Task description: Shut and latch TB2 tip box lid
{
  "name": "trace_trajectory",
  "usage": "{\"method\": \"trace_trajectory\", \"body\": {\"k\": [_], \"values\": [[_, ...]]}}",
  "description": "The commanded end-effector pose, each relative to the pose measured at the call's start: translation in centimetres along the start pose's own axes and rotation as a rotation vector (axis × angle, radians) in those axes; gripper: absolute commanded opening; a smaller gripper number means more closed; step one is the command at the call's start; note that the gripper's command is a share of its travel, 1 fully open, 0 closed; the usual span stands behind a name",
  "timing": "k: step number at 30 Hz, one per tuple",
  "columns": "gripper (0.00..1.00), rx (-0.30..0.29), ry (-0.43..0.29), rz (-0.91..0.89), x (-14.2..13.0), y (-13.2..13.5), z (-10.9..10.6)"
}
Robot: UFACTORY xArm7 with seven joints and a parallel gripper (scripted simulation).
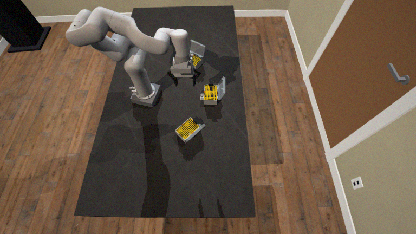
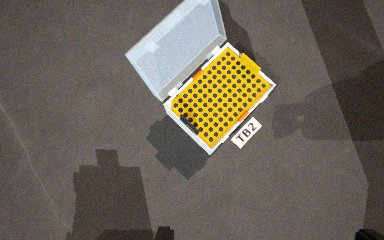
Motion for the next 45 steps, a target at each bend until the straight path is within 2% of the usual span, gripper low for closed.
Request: {"method": "trace_trajectory", "body": {"k": [1,6,19,25,38,40,45], "values": [[1.0,-0.001,0.011,0.015,0.3,1.7,0.9],[1.0,-0.001,0.011,0.015,0.3,2.5,1.3],[1.0,-0.024,0.036,0.061,0.4,7.1,4.5],[1.0,-0.024,0.036,0.061,0.4,7.1,4.5],[1.0,-0.024,0.036,0.061,-1.0,6.8,10.9],[1.0,-0.024,0.036,0.061,-1.0,6.8,10.9],[1.0,-0.024,0.036,0.061,-1.6,6.6,13.3]]}}
Point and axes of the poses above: the point where the finger pads meet when closed, its own z axis out along the fingers, its own y axis across the jaws, x = y × z, the point moved 5 cm from there along -z, back along the fingers, and after that the axes turned 13 degrees about -z, right-handed, at the moved point
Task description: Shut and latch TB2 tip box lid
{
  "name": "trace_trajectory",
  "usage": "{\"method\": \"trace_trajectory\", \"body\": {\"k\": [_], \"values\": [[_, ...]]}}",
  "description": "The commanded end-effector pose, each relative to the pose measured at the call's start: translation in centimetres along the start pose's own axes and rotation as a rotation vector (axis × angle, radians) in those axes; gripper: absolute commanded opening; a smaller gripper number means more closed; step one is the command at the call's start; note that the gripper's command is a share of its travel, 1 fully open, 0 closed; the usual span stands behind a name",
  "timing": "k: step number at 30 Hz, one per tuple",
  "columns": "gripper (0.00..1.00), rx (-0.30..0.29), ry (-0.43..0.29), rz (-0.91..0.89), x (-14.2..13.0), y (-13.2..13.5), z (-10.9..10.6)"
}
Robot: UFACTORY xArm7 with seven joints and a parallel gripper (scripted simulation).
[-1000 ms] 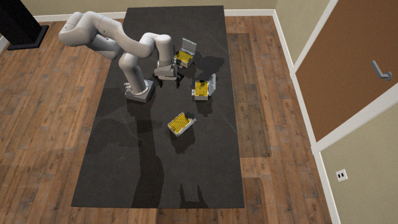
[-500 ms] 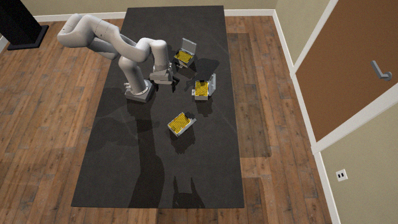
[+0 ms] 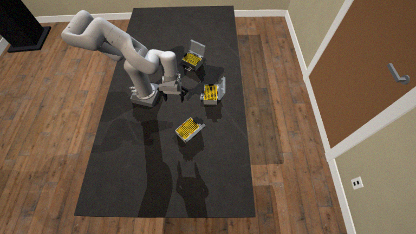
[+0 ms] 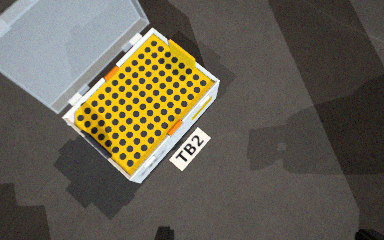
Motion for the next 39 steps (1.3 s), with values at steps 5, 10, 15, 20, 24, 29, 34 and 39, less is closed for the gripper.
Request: {"method": "trace_trajectory", "body": {"k": [5,10,15,20,24,29,34,39], "values": [[1.0,0.001,0.003,0.001,-0.8,-0.6,4.4],[1.0,0.001,0.003,0.001,-1.4,-0.7,6.8],[1.0,0.001,0.003,0.001,-1.8,-0.8,8.2],[1.0,0.001,0.003,0.001,-2.4,-0.9,10.7],[1.0,0.001,0.003,0.001,-3.0,-1.1,12.6],[1.0,0.001,0.003,0.001,-3.0,-1.1,12.6],[1.0,0.001,0.003,0.001,-3.0,-1.1,12.6],[1.0,0.001,0.003,0.001,-3.0,-1.1,12.6]]}}
Point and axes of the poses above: the point where the finger pads meet when closed, its own z axis out along the fingers, its own y axis across the jaws, x = y × z, the point moved 5 cm from there along -z, back along the fingers, and after that the axes turned 13 degrees about -z, right-handed, at the moved point
